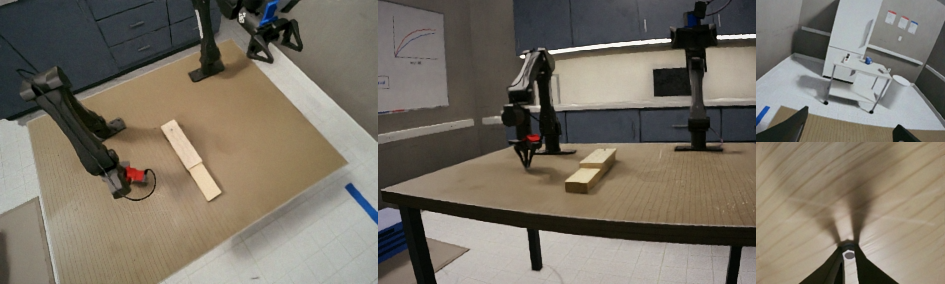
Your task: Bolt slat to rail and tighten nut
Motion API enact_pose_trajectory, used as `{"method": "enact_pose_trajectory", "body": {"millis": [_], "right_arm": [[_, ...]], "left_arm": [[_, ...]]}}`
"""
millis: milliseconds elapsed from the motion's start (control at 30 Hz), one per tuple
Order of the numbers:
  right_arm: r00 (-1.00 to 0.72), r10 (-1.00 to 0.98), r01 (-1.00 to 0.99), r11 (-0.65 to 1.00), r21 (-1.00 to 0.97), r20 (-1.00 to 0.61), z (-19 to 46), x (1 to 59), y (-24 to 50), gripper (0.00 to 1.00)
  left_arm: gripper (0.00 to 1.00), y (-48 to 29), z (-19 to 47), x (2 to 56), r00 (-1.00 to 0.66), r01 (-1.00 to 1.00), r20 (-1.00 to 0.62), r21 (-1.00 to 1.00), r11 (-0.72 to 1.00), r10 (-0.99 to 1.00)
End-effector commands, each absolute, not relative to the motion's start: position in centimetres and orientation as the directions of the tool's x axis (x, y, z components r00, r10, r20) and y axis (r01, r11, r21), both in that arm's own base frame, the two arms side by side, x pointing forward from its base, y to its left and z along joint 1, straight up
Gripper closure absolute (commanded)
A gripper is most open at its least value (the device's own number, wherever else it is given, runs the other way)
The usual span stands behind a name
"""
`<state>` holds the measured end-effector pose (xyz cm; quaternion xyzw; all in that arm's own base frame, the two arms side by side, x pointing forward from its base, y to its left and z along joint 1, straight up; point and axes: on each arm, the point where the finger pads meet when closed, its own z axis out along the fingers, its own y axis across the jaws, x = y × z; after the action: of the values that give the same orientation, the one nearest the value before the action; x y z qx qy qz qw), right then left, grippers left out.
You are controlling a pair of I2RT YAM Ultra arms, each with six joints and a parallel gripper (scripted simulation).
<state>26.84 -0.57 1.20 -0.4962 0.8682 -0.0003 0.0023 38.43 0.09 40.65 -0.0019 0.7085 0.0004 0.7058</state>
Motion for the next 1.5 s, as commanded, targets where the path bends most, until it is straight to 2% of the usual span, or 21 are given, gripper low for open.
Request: {"method": "enact_pose_trajectory", "body": {"millis": [0,1467], "right_arm": [[-0.508,-0.862,-0.862,0.508,-0.011,-0.009,1.4,27.1,-0.6,0.88],[-0.510,-0.860,-0.860,0.510,-0.010,-0.006,5.9,27.1,-0.8,0.88]], "left_arm": [[0.00,0.1,41.2,38.1,0.012,0.000,-1.000,0.000,1.000,0.000],[0.00,0.1,41.2,38.1,0.012,0.000,-1.000,0.000,1.000,0.000]]}}
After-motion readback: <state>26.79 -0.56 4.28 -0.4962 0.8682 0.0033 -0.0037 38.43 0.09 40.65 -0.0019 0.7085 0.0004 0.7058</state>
